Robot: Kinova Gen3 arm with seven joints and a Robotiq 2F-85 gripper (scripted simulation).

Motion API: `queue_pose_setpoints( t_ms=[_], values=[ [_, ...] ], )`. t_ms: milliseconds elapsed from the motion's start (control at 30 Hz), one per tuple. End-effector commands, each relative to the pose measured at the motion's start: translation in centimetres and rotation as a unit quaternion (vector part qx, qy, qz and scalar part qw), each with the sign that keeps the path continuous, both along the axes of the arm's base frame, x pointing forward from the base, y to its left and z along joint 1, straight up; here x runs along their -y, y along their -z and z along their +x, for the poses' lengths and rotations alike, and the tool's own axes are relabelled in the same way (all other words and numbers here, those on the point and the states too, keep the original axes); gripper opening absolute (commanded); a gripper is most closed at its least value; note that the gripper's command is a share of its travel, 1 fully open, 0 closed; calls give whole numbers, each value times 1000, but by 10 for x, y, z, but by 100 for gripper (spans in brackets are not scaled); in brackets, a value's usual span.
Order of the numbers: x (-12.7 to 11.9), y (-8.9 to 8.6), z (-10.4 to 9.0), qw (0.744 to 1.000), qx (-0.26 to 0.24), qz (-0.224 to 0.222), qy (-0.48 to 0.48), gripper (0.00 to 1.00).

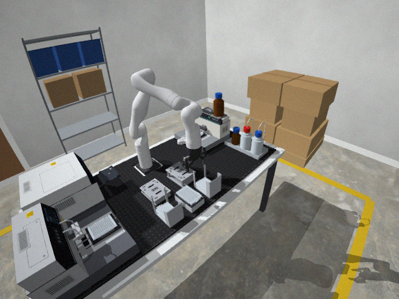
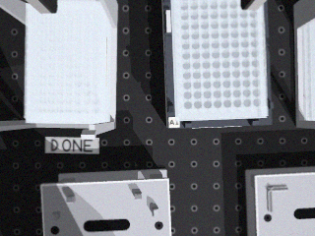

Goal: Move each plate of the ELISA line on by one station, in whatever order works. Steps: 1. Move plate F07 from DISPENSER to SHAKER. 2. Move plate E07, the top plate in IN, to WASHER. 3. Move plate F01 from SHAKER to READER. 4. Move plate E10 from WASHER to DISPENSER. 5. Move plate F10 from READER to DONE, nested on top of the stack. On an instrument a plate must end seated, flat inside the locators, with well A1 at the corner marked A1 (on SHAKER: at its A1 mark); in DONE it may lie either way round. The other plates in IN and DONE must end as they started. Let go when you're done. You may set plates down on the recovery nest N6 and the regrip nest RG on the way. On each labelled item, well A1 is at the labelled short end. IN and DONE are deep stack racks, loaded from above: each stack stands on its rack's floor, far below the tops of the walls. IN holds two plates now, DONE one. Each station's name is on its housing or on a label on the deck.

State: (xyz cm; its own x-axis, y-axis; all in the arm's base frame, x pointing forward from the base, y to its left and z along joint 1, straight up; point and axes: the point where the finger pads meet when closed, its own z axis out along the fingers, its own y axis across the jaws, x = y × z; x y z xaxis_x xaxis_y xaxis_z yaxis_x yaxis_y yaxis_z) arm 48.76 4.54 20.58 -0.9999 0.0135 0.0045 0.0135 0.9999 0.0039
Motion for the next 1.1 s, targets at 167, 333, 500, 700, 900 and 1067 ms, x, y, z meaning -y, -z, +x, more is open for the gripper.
queue_pose_setpoints(
  t_ms=[167,333,500,700,900,1067],
  values=[
    [23,-1,13,1000,1,0,-9,100],
    [32,-1,23,1000,1,0,-9,100],
    [41,-1,33,1000,1,0,-9,100],
    [54,-1,48,1000,1,0,-9,100],
    [62,-1,57,1000,1,0,-9,100],
    [62,-1,57,1000,1,0,-9,100]
  ],
)
